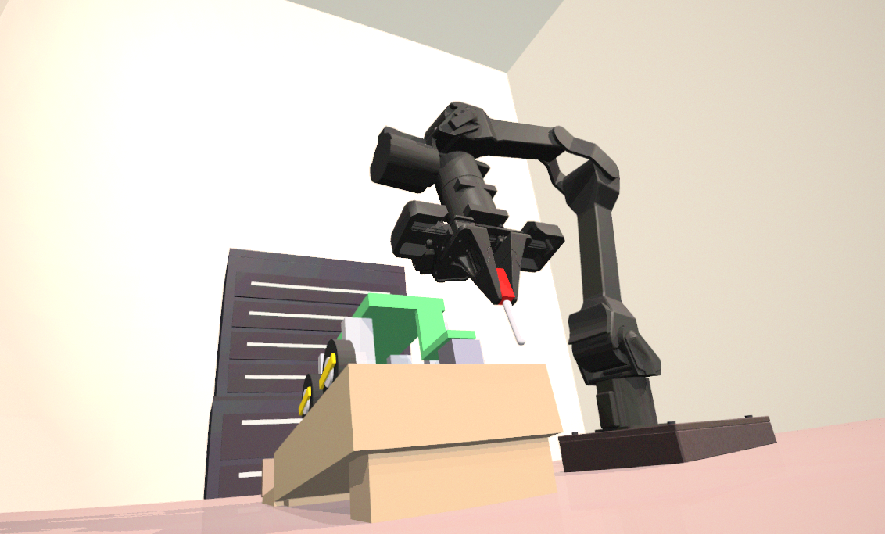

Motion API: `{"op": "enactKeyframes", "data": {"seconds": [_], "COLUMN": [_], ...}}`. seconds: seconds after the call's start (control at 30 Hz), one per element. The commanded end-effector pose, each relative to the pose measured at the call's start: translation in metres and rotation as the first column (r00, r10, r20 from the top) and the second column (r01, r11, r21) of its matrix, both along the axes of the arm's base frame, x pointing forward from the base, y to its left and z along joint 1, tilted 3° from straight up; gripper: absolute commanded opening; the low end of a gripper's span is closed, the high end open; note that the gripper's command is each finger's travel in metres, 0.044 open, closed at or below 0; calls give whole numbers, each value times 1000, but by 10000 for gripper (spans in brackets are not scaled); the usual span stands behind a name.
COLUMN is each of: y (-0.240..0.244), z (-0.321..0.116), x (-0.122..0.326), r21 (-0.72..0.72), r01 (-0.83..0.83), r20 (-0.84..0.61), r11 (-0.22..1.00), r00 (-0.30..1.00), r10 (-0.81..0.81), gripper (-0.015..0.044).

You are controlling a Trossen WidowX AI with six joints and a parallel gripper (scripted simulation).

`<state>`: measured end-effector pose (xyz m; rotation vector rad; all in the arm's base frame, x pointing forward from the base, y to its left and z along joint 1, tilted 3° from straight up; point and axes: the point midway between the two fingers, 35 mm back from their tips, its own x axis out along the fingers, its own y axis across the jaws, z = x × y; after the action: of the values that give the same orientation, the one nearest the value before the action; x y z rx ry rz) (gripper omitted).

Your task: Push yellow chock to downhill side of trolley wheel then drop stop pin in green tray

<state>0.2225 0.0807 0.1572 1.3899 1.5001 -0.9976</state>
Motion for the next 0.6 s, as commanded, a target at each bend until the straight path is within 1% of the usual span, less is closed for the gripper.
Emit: {"op": "enactKeyframes", "data": {"seconds": [0.0, 0.57], "y": [-14, -75], "z": [-3, -13], "x": [0, 4], "r21": [3, -2], "r01": [-1, -1], "r20": [0, 0], "r11": [1000, 1000], "r00": [1000, 1000], "r10": [1, 1], "gripper": [0, 0]}}
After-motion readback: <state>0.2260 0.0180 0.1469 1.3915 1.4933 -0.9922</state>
